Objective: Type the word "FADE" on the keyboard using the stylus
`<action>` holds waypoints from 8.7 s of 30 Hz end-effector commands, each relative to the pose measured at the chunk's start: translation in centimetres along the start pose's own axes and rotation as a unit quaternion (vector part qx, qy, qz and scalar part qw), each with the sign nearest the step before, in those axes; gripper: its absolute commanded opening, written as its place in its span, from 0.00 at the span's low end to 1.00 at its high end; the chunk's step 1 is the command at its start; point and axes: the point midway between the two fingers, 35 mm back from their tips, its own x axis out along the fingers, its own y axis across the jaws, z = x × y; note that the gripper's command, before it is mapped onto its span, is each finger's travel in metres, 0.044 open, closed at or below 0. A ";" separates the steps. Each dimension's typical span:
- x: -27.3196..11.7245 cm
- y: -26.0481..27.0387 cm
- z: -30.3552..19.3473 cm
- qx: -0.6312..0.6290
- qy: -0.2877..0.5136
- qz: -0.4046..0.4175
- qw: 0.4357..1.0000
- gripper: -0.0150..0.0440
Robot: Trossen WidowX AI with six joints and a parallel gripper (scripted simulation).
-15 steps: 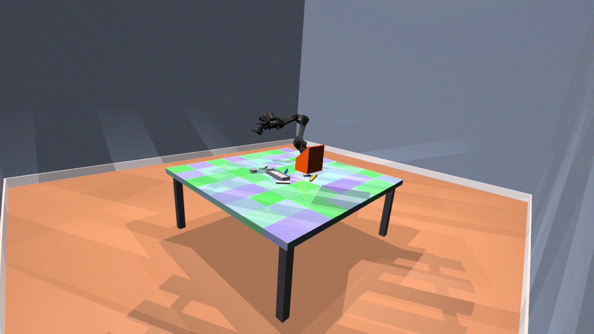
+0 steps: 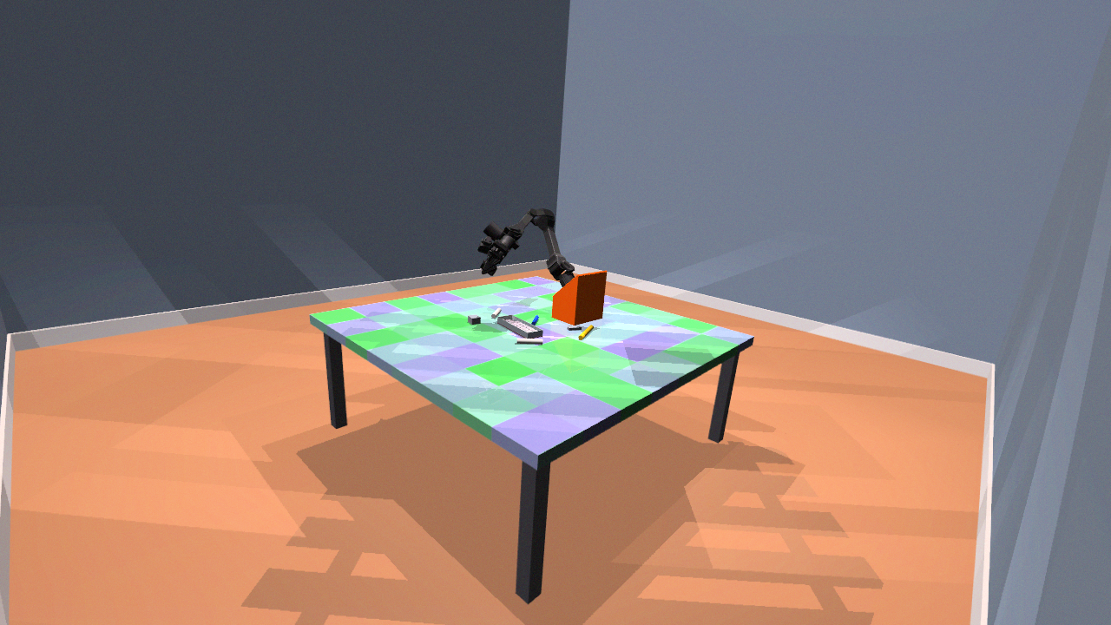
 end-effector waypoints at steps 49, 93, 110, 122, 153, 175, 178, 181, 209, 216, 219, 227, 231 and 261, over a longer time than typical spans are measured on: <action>5.5 -4.4 -20.7 -0.204 0.389 -0.309 0.843 0.25; 4.4 -1.7 -25.2 -0.204 0.390 -0.308 0.844 0.25; 1.3 2.5 -22.0 -0.203 0.391 -0.307 0.844 0.25; 1.8 2.2 -22.2 -0.206 0.389 -0.306 0.844 0.39; -6.1 -7.8 -23.7 -0.454 0.644 -0.265 0.555 0.51; -5.4 -8.8 -24.5 -0.454 0.644 -0.265 0.555 0.51; -5.3 -9.0 -24.7 -0.454 0.644 -0.266 0.555 0.51; -5.2 -9.2 -24.8 -0.454 0.644 -0.266 0.555 0.51; -4.1 -10.9 -26.2 -0.454 0.644 -0.266 0.555 0.51; -3.8 -11.3 -26.5 -0.454 0.644 -0.266 0.554 0.51; -3.7 -11.5 -26.6 -0.454 0.644 -0.266 0.554 0.51; -3.3 -11.9 -27.0 -0.454 0.644 -0.266 0.554 0.51; -3.4 -11.8 -26.9 -0.452 0.645 -0.267 0.556 0.42; -5.7 -8.6 -24.4 -0.455 0.644 -0.264 0.556 0.25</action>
